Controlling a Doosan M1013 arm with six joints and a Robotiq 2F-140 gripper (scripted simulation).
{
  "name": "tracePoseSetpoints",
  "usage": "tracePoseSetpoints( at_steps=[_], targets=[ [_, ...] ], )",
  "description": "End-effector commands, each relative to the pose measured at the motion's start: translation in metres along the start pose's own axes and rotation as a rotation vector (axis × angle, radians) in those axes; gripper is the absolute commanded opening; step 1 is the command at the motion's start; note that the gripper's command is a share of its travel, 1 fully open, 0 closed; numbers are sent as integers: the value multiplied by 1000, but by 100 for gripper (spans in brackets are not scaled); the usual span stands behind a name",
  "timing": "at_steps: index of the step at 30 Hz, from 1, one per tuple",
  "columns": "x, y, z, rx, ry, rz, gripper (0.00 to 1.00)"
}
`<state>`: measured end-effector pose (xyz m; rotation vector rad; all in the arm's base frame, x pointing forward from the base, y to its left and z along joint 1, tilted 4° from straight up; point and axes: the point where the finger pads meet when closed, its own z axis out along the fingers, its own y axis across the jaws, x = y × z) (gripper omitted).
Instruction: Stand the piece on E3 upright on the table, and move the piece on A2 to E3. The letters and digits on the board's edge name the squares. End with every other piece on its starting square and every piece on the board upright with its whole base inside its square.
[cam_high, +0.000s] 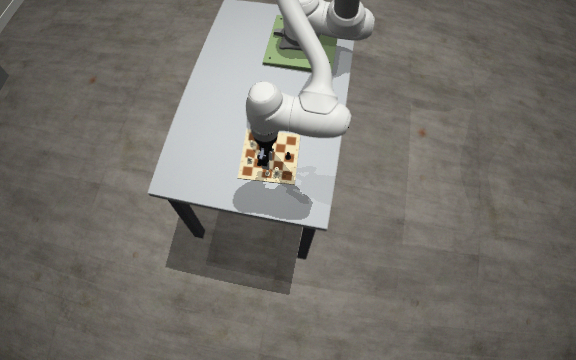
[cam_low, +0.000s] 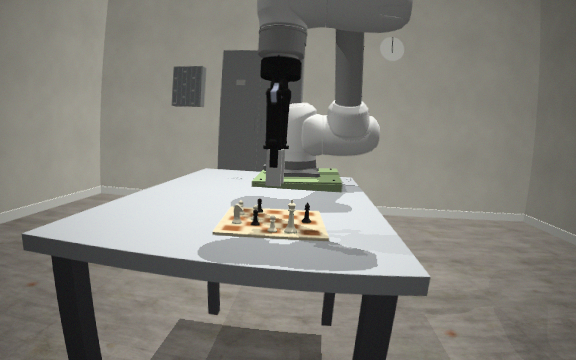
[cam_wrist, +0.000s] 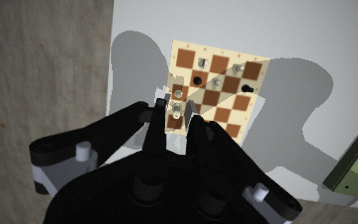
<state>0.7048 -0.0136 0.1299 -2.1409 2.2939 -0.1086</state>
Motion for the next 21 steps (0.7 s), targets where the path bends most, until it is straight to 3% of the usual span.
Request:
tracePoseSetpoints(
  at_steps=[1, 21],
  targets=[
    [0, 0, 0, 0, 0, 0, 20],
    [0, 0, 2, 0, 0, 0, 20]
  ],
)
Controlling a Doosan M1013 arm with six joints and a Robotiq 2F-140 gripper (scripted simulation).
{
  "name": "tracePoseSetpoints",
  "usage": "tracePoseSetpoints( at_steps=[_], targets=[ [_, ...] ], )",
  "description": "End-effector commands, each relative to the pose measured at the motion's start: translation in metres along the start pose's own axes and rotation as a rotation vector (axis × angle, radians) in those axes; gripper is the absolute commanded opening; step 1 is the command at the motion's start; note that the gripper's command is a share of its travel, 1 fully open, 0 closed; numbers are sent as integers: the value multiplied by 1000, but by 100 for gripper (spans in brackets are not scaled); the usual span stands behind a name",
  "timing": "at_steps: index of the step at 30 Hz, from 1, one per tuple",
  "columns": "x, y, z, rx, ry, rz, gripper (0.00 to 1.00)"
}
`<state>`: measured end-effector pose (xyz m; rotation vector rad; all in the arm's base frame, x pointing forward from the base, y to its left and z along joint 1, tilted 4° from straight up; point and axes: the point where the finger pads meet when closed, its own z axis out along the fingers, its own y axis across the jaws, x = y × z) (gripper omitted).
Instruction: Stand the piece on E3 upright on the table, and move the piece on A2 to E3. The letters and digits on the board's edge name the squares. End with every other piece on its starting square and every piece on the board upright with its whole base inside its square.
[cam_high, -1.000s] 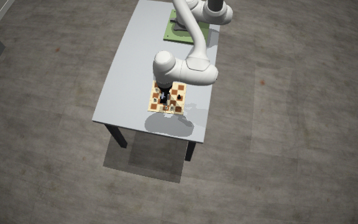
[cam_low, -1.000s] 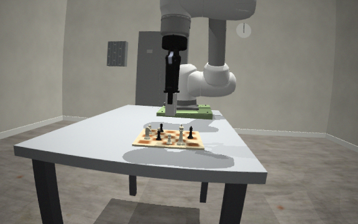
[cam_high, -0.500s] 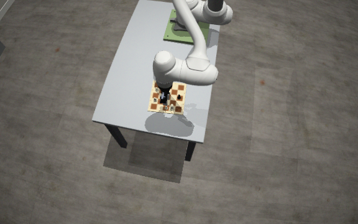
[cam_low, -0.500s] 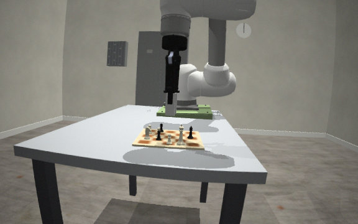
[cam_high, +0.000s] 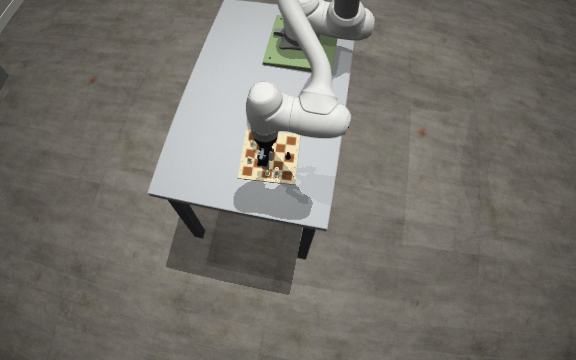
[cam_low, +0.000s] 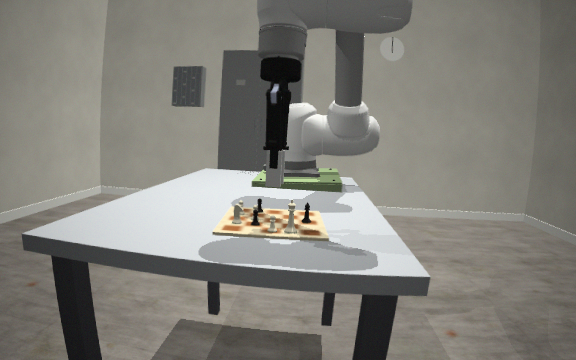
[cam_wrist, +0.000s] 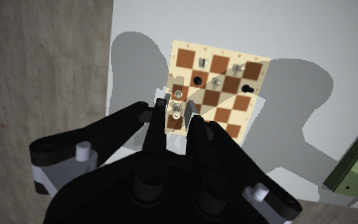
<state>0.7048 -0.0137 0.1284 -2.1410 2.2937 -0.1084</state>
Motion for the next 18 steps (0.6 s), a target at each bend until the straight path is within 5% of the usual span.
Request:
tracePoseSetpoints(
  at_steps=[1, 18],
  targets=[
    [0, 0, 1, 0, 0, 0, 20],
    [0, 0, 19, 0, 0, 0, 20]
  ],
)
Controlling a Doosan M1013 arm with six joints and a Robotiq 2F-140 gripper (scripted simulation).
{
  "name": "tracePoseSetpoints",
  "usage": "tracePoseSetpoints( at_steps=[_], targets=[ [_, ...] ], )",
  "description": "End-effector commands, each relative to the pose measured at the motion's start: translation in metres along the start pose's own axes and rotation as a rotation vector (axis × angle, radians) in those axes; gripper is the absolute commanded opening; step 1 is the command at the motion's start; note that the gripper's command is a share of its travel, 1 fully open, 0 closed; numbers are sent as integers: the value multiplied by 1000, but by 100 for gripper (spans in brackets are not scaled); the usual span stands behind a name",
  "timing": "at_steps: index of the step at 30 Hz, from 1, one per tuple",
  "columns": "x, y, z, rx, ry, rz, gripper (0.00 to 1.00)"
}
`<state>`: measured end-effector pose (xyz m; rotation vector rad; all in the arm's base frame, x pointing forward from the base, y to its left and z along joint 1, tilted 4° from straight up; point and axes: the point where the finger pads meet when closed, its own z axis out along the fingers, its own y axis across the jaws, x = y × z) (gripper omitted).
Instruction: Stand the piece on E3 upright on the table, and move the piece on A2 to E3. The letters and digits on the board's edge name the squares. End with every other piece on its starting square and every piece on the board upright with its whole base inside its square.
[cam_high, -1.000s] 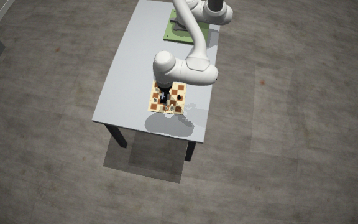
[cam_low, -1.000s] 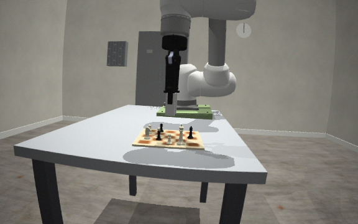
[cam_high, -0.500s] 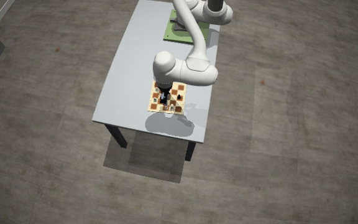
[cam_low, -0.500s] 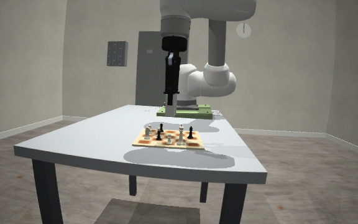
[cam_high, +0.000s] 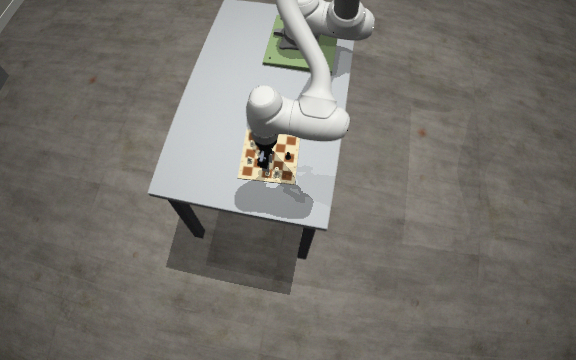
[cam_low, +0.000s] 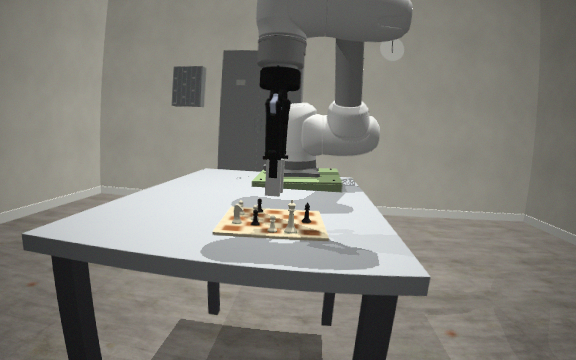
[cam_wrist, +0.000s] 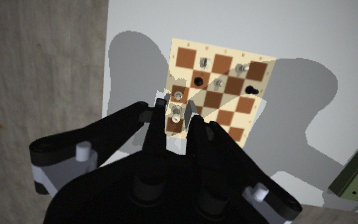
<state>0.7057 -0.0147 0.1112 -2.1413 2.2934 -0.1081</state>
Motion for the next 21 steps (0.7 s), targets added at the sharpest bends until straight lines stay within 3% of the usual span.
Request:
tracePoseSetpoints(
  at_steps=[1, 21],
  targets=[
    [0, 0, 3, 0, 0, 0, 20],
    [0, 0, 28, 0, 0, 0, 20]
  ],
)
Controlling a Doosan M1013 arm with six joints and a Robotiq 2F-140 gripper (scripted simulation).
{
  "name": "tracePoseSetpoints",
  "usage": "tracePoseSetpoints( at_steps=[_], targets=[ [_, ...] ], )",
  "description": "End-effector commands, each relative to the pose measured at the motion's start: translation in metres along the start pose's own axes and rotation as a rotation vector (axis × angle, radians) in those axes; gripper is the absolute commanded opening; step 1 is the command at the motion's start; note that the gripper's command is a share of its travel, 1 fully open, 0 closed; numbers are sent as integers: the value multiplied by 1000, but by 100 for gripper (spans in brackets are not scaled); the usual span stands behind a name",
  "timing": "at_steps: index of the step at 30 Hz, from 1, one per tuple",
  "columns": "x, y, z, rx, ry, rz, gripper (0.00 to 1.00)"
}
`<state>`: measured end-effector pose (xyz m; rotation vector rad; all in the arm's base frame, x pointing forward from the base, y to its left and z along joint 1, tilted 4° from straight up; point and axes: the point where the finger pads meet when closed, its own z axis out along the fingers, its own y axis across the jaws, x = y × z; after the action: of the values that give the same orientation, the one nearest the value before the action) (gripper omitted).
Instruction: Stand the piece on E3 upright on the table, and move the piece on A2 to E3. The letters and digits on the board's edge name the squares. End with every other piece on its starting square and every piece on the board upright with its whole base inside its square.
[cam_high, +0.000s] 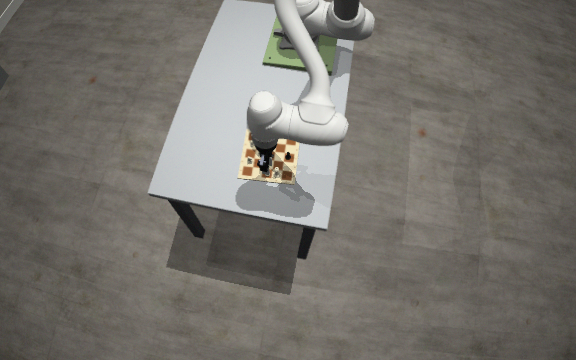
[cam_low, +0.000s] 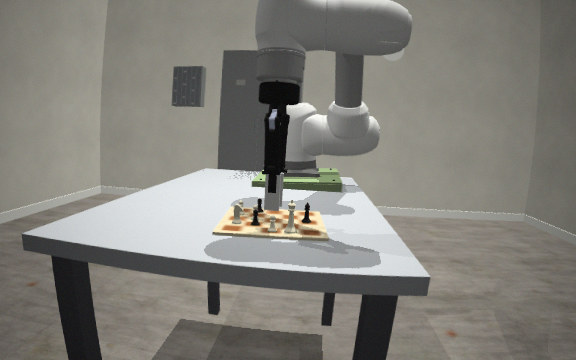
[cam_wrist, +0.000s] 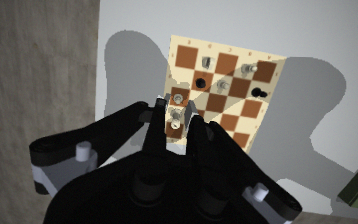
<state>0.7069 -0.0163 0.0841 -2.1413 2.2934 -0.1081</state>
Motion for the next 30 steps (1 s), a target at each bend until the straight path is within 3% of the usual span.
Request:
tracePoseSetpoints(
  at_steps=[1, 30],
  targets=[
    [0, 0, 2, 0, 0, 0, 20],
    [0, 0, 6, 0, 0, 0, 20]
  ],
)
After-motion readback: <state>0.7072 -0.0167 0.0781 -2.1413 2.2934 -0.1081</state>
